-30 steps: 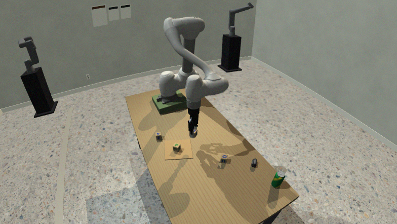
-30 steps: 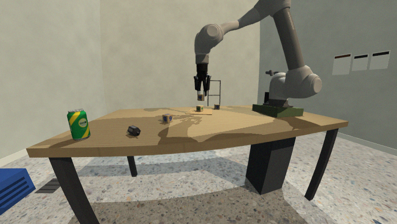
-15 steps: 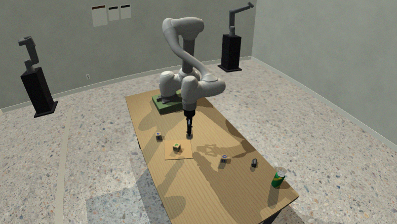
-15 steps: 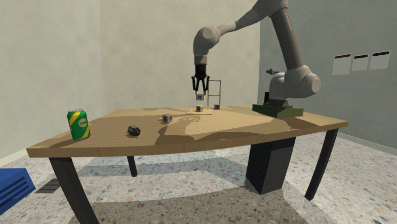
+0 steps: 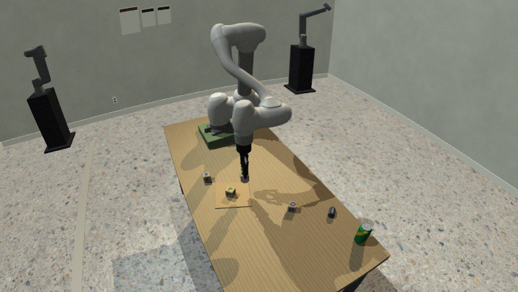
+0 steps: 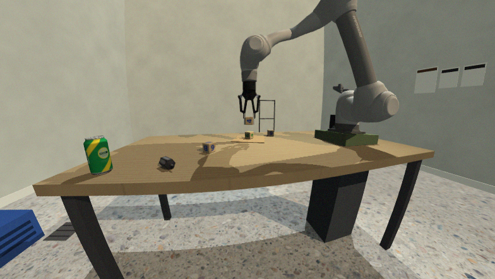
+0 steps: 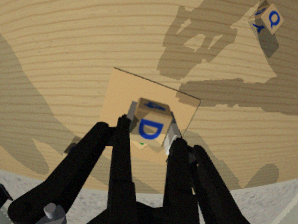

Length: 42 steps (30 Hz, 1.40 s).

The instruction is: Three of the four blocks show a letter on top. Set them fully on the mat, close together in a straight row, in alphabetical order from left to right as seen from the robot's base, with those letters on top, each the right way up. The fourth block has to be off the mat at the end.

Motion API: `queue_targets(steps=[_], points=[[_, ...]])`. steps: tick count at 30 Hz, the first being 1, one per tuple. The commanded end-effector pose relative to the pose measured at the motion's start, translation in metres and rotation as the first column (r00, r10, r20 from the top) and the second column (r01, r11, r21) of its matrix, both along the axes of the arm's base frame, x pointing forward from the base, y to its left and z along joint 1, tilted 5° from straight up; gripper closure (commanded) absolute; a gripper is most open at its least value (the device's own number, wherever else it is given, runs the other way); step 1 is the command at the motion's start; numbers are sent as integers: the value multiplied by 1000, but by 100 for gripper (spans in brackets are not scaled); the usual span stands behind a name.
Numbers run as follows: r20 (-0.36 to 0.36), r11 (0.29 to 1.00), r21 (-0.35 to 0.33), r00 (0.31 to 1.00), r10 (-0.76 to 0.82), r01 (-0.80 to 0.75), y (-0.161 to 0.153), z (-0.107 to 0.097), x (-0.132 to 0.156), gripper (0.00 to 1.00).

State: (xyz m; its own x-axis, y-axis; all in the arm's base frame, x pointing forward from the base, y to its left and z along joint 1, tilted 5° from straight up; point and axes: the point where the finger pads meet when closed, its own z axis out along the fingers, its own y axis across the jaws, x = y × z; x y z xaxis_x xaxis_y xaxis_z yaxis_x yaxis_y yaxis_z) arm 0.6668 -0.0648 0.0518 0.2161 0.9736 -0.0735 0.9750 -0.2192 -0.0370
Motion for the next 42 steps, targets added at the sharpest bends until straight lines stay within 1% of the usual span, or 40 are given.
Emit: queue_targets(steps=[1, 15, 20, 24, 29, 31, 37, 42], points=[[1, 1000, 1, 1000, 8, -8, -1, 1, 1, 67], [1, 1000, 1, 1000, 8, -8, -1, 1, 1, 67], [2, 1000, 1, 1000, 8, -8, -1, -4, 0, 67], [2, 1000, 1, 1000, 8, -8, -2, -17, 0, 67], [2, 1000, 1, 1000, 8, -8, -3, -39, -1, 67], [2, 1000, 1, 1000, 8, -8, -3, -39, -1, 67], [2, 1000, 1, 1000, 8, -8, -6, -68, -2, 67], [2, 1000, 1, 1000, 8, -8, -7, -86, -3, 67]])
